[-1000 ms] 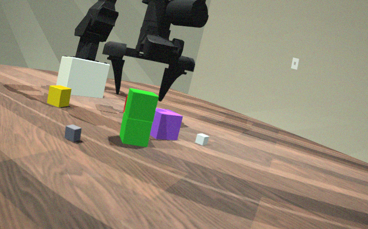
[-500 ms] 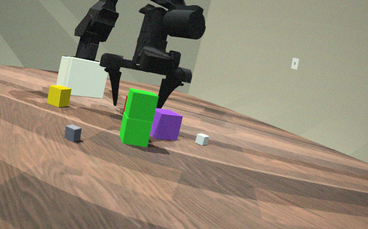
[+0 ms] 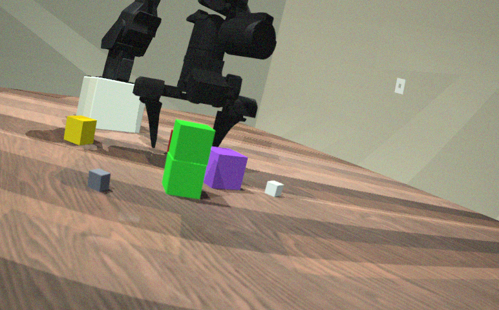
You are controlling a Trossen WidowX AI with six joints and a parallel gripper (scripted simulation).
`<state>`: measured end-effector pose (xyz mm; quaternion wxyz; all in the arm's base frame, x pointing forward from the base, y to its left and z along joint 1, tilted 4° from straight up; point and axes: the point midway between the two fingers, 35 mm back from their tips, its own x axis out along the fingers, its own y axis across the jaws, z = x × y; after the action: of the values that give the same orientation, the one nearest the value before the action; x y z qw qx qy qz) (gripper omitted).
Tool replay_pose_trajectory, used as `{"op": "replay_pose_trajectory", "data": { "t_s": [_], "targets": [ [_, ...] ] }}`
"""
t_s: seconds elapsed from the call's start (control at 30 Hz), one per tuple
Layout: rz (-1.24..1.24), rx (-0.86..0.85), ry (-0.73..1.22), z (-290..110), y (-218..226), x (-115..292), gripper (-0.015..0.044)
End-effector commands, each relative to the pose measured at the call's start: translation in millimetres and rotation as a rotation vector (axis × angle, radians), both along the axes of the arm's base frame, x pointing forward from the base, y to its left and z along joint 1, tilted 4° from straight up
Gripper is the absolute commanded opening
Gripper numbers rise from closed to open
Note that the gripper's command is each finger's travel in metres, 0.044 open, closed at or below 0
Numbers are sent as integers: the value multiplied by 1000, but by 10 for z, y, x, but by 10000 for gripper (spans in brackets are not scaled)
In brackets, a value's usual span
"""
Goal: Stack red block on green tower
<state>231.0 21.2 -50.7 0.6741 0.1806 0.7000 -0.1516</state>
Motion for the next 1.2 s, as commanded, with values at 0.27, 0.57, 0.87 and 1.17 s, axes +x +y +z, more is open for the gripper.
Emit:
{"op": "replay_pose_trajectory", "data": {
  "t_s": [0.27, 0.57, 0.87, 1.17],
  "targets": [
    [-4, 0, 6, -2, 1, -10, 309],
    [-4, 0, 6, -2, 1, -10, 131],
    [-4, 0, 6, 105, -4, 1, 0],
    [-4, 0, 5, 515, -25, 19, 0]
  ]
}}
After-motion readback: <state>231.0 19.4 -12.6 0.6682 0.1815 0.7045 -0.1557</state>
